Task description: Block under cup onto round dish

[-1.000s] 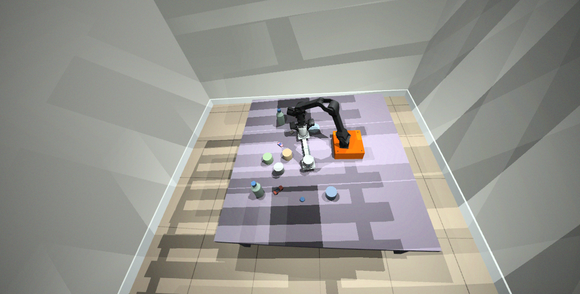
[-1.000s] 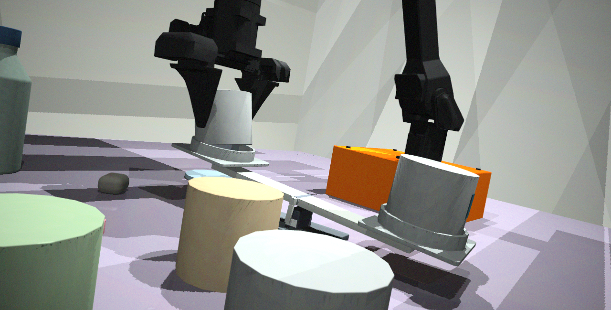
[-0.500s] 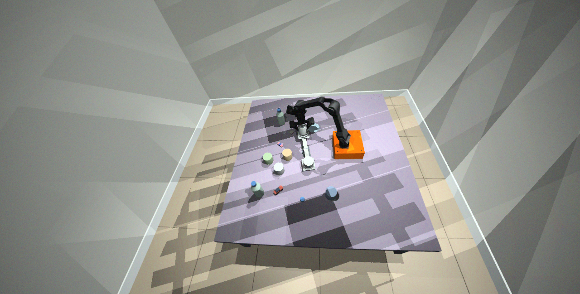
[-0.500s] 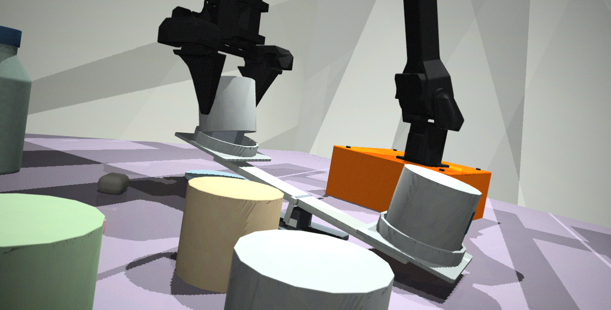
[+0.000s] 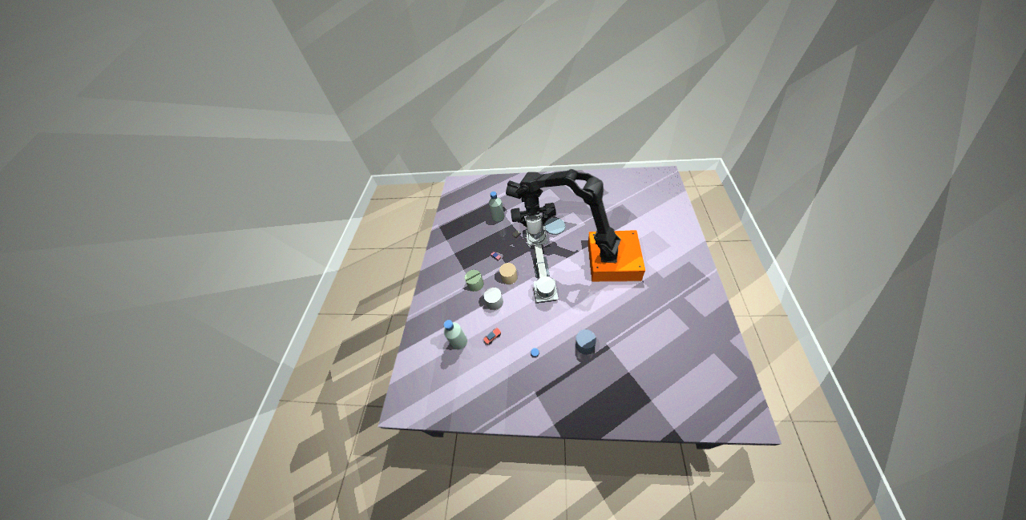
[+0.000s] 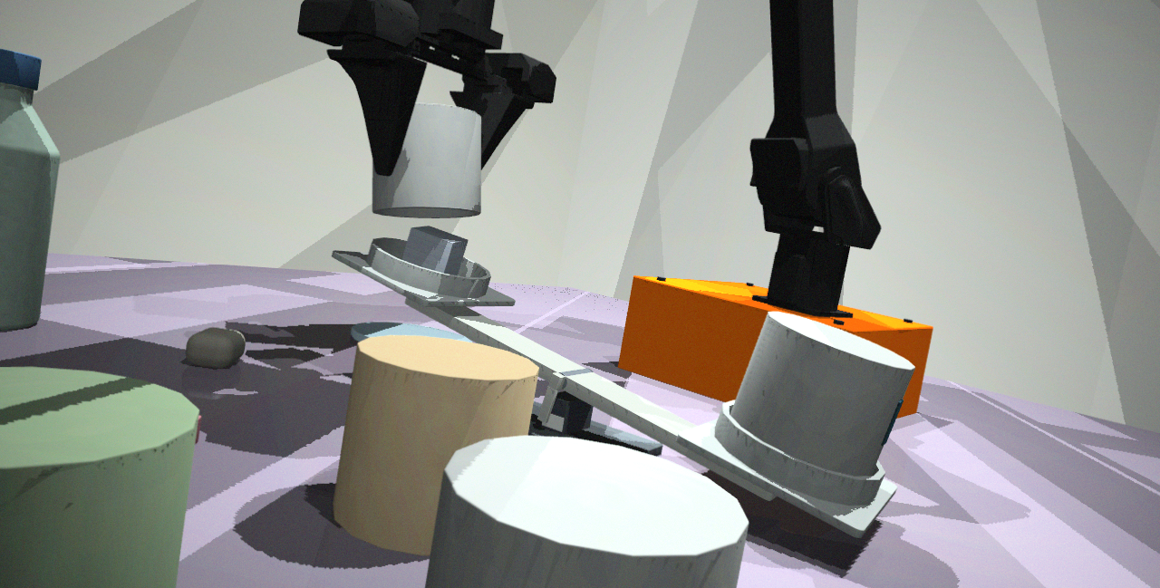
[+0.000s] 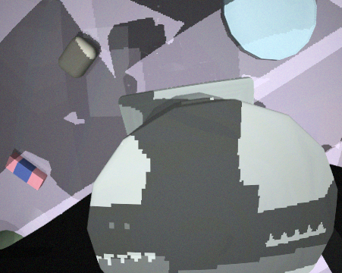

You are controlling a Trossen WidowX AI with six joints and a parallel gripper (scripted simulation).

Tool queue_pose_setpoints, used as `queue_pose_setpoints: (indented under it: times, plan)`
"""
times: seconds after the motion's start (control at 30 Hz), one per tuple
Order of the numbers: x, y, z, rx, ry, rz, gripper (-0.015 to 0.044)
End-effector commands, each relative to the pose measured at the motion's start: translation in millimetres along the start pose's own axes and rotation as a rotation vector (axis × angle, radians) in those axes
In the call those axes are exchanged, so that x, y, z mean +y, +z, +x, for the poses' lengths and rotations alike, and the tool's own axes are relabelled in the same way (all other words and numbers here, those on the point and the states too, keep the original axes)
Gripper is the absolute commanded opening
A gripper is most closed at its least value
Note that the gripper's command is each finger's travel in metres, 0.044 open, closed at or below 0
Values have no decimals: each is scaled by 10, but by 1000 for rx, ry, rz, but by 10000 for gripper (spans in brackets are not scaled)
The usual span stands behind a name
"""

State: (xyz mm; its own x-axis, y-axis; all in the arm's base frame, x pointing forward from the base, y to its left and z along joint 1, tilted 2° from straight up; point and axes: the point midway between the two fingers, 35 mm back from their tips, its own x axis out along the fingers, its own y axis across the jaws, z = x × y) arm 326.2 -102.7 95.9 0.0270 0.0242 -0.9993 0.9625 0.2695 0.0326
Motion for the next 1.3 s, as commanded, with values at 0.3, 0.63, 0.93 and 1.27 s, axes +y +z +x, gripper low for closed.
queue_pose_setpoints:
  times: [0.3, 0.63, 0.93, 1.27]
  plan:
    - [1, 6, -218, -12, 11, -3, 0]
    - [-19, -9, -347, -12, 11, -3, 0]
    - [-37, -21, -443, -12, 11, -3, 0]
    - [-48, -35, -366, 0, -1, 0, 0]
